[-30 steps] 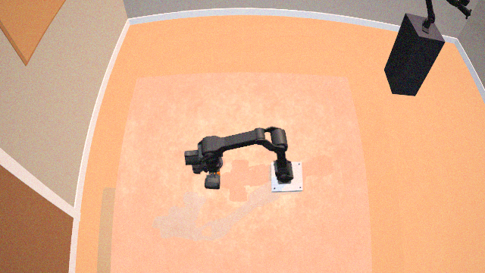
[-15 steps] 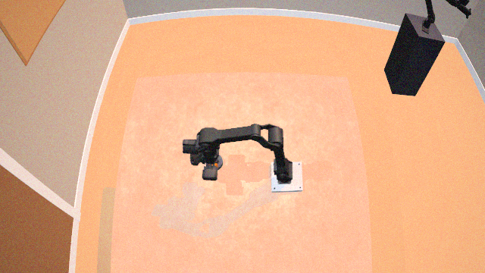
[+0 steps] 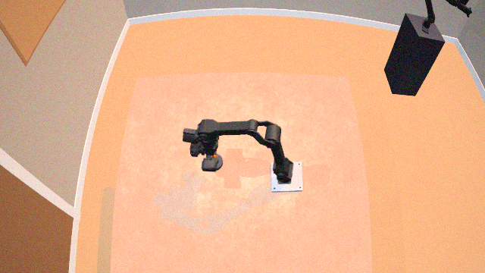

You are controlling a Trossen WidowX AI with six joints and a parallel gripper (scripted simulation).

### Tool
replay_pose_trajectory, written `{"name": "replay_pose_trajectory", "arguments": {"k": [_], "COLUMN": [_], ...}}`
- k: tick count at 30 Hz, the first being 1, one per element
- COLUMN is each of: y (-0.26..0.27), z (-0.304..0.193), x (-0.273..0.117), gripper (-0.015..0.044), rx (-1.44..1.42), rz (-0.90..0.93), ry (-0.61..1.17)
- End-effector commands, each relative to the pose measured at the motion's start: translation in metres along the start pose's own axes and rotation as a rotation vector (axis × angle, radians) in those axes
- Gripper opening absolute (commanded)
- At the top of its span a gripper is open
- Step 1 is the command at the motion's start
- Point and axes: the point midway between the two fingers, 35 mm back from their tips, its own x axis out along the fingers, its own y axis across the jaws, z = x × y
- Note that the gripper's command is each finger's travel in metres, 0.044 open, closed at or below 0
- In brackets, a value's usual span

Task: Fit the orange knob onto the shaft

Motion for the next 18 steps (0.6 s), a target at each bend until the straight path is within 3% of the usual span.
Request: {"name": "replay_pose_trajectory", "arguments": {"k": [1, 18], "y": [-0.012, -0.033], "z": [0.003, 0.003], "x": [0.001, 0.023], "gripper": [0.0, 0.0], "rx": [-0.004, -0.004], "rz": [-0.005, -0.007], "ry": [-0.008, -0.008]}}
